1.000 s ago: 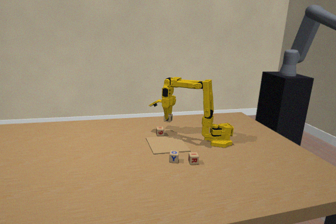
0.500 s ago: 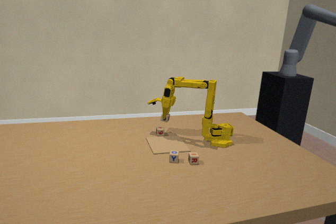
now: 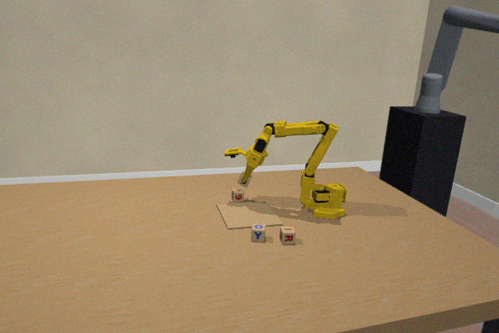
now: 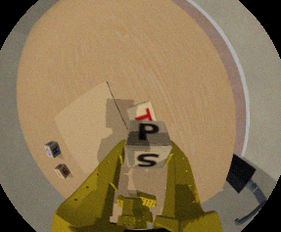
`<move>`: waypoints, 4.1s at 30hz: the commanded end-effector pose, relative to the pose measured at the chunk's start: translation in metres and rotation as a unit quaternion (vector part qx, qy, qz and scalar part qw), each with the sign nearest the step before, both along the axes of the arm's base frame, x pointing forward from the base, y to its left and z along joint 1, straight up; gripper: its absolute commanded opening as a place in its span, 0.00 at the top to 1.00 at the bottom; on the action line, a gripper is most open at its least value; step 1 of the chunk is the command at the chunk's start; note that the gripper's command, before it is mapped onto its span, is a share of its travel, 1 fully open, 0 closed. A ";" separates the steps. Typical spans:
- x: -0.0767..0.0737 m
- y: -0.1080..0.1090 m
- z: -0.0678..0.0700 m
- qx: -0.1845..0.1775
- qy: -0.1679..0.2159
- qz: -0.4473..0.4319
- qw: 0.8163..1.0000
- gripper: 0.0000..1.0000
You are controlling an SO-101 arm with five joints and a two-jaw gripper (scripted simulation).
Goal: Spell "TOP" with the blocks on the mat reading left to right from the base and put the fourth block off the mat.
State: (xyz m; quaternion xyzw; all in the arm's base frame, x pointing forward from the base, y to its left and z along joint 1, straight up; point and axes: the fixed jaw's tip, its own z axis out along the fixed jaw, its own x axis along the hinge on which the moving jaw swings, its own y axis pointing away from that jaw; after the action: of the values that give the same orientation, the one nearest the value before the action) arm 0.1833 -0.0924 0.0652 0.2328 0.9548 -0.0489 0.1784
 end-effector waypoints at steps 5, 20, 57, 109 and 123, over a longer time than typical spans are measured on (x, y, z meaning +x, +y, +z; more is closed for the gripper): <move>0.011 -0.002 0.019 -0.028 -0.056 0.005 0.998 1.00; 0.027 0.020 0.019 -0.061 -0.148 0.057 0.986 1.00; 0.054 0.057 0.019 -0.092 -0.302 0.136 0.939 1.00; 0.065 0.093 0.019 -0.102 -0.426 0.200 0.876 1.00; 0.065 0.093 0.019 -0.102 -0.426 0.200 0.876 1.00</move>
State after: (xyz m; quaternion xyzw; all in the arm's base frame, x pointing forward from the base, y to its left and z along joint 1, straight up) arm 0.2386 -0.0005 0.0665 0.0205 0.8272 -0.0055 0.5615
